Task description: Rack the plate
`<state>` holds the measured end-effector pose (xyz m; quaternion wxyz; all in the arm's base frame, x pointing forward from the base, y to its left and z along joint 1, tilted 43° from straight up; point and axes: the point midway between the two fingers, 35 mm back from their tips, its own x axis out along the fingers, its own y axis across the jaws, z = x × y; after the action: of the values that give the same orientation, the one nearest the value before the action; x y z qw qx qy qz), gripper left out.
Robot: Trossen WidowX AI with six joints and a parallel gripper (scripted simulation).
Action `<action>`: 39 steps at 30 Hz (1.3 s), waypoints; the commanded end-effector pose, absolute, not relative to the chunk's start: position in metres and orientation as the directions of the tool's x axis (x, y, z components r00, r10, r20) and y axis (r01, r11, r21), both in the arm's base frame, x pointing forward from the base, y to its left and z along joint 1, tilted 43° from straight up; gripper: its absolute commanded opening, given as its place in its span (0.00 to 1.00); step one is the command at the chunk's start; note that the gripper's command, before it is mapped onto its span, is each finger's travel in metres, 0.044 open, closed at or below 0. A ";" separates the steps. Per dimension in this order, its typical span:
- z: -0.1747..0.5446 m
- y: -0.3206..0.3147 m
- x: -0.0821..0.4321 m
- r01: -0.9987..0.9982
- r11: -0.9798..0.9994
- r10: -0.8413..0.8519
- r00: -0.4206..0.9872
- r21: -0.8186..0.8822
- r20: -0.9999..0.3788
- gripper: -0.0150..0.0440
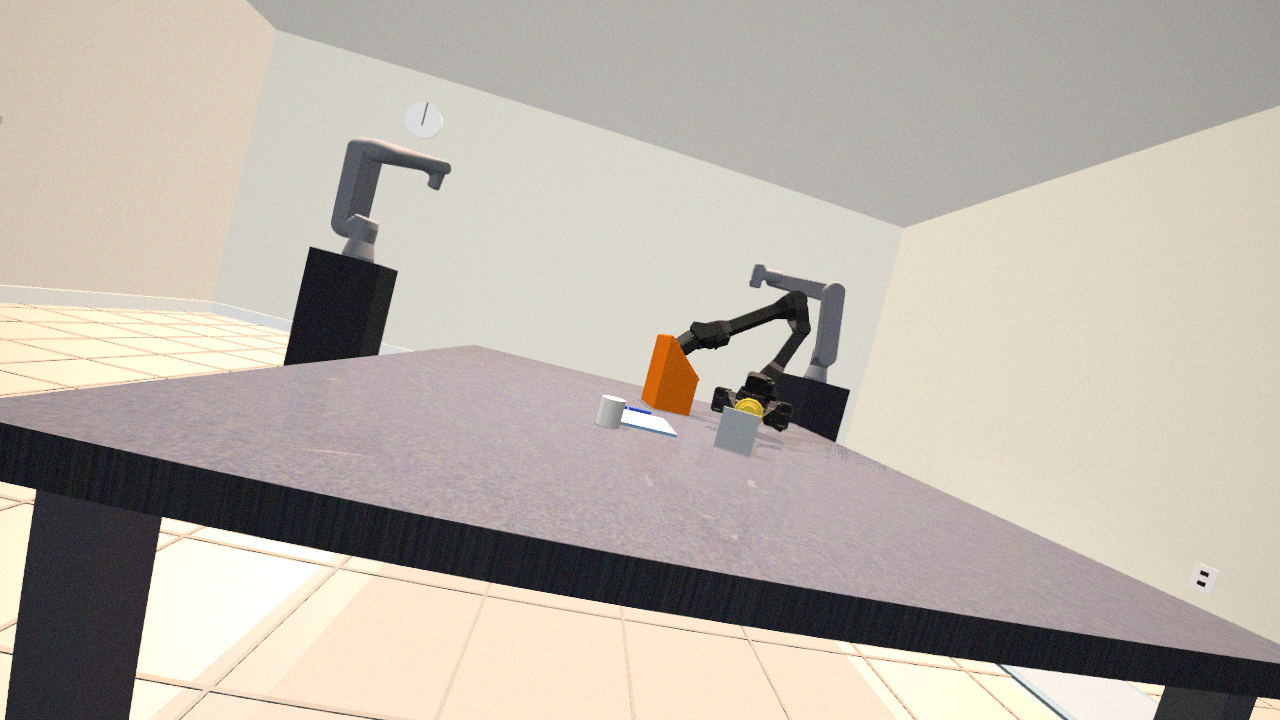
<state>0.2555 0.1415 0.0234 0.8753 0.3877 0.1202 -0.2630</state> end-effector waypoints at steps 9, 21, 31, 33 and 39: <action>0.017 0.132 0.267 0.553 0.561 -0.368 0.833 0.616 -0.413 0.25; 0.013 0.127 0.277 0.550 0.554 -0.366 0.835 0.625 -0.410 0.25; 0.008 0.121 0.285 0.547 0.549 -0.365 0.837 0.633 -0.407 0.25; 0.008 0.121 0.286 0.546 0.548 -0.365 0.838 0.634 -0.406 0.25; 0.004 0.117 0.290 0.537 0.551 -0.360 0.843 0.639 -0.399 0.25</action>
<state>0.2899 0.1221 0.0080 0.8714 0.4031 0.1102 -0.2569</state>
